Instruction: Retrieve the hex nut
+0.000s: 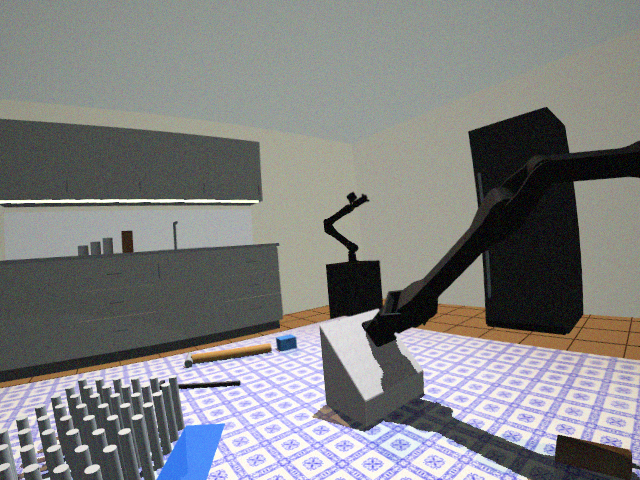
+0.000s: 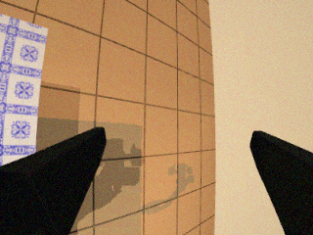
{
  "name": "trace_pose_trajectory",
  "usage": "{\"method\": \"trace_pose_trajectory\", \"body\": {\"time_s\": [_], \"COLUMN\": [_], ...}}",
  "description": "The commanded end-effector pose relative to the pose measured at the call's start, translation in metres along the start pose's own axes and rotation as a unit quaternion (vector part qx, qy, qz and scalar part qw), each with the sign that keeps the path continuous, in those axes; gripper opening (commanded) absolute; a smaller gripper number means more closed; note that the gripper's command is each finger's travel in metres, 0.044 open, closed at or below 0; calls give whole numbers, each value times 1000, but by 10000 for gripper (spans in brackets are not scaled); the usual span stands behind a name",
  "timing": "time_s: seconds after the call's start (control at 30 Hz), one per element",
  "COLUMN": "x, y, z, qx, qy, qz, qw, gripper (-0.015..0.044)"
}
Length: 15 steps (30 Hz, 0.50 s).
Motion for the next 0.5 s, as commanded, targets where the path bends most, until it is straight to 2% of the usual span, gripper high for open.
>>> {"method": "trace_pose_trajectory", "body": {"time_s": [0.0, 0.13, 0.47], "x": [0, -8, -21], "y": [0, 6, 37], "z": [1, 24, 151], "qx": [-1, -15, -90], "qy": [1, 29, 164], "qz": [0, 2, 23], "qw": [1000, 999, 982], "gripper": [426, 440, 440]}}
Point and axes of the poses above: the point midway between the two fingers, 35 mm back from their tips, its own x axis back along the fingers, its own y axis across the jaws, z = x × y, the point moved 1 cm from there along x, back along the fingers, and after that the axes turned 6 degrees about -x, right-handed, at the moved point
